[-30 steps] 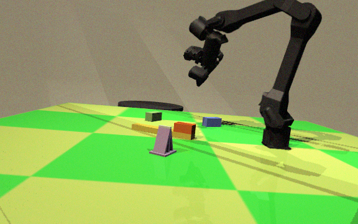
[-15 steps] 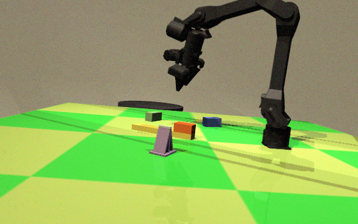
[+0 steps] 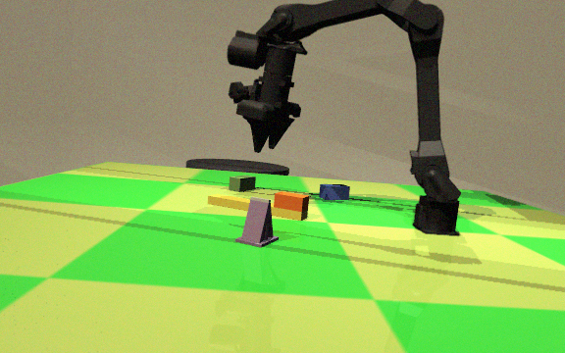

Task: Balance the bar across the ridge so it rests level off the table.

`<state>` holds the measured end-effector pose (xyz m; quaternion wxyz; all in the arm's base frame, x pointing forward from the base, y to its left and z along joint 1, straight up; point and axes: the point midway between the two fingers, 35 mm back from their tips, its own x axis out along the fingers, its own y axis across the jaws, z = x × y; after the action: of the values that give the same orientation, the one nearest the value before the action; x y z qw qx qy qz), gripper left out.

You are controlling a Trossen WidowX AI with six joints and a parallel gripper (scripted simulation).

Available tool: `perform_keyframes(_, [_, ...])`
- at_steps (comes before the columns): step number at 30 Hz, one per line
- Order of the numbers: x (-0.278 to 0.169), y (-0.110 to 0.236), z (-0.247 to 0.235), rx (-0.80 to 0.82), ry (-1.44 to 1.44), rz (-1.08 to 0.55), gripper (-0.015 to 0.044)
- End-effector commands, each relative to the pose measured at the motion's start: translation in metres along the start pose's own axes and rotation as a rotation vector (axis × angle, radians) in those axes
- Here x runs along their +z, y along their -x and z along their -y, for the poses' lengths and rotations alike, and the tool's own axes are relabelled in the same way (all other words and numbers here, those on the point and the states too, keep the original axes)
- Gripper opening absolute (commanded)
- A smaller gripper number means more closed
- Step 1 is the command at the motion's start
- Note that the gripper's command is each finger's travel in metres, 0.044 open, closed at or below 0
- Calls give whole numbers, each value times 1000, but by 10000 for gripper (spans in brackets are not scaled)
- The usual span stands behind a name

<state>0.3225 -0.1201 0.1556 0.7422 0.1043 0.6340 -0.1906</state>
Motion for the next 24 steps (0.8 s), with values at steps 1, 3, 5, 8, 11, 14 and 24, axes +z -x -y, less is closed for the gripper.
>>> perform_keyframes(1, [-3,-2,-27,47,-15,-61,315])
perform_keyframes(3, [-5,-3,-40,66,-21,-93,315])
perform_keyframes(5, [-8,-3,-53,82,-28,-126,315])
perform_keyframes(8, [-10,-3,-61,92,-33,-149,315])
perform_keyframes(11, [-10,-4,-61,92,-33,-149,315])
perform_keyframes(14, [-11,-14,-62,92,-33,-149,315])
perform_keyframes(24, [-21,-73,-68,92,-33,-149,315])
